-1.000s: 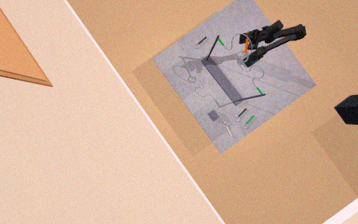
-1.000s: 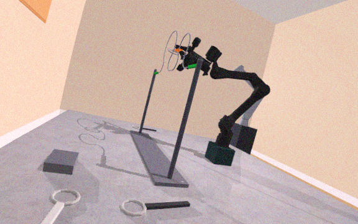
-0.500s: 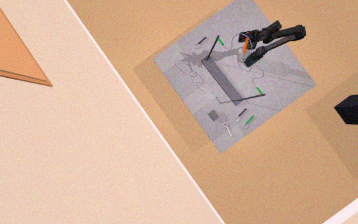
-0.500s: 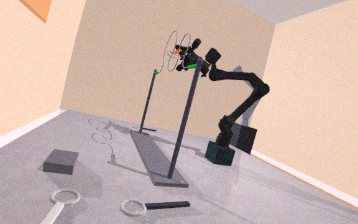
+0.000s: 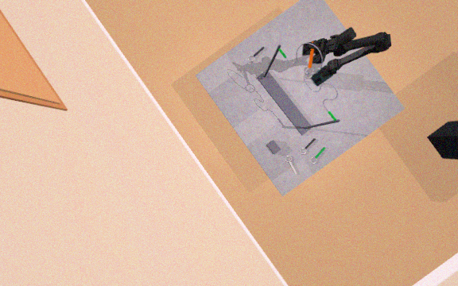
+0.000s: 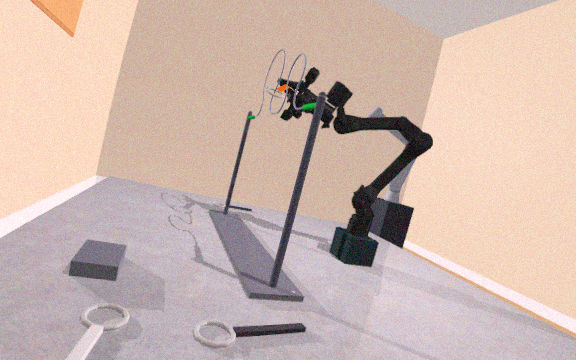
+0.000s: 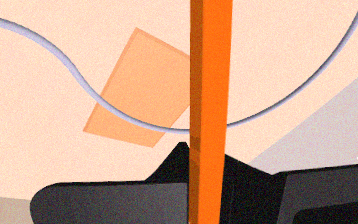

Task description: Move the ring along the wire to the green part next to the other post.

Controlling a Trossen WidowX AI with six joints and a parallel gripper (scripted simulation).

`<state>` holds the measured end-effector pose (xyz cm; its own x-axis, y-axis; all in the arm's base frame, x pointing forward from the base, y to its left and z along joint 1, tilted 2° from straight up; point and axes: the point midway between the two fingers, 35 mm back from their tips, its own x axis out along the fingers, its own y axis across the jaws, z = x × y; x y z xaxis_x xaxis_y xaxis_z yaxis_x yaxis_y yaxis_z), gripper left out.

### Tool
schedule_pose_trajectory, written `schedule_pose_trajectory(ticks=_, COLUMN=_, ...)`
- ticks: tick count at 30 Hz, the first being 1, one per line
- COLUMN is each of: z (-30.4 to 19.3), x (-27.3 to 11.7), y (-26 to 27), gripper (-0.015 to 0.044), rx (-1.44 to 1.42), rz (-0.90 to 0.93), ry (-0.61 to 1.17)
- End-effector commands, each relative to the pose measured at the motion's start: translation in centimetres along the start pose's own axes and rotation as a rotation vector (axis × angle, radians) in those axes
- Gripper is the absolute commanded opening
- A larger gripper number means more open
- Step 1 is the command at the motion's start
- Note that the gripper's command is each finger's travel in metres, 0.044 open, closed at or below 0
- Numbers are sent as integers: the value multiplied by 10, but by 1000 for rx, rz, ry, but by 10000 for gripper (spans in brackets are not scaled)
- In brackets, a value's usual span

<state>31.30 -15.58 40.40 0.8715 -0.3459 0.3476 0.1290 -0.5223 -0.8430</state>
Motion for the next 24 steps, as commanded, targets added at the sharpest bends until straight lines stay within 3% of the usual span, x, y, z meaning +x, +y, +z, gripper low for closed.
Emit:
schedule_pose_trajectory(ticks=1, z=0, x=-1, y=13, gripper=-150, rx=50, rz=34, ry=8)
schedule_pose_trajectory(ticks=24, z=21, x=-23, y=85, gripper=-150, rx=490, rz=289, ry=68)
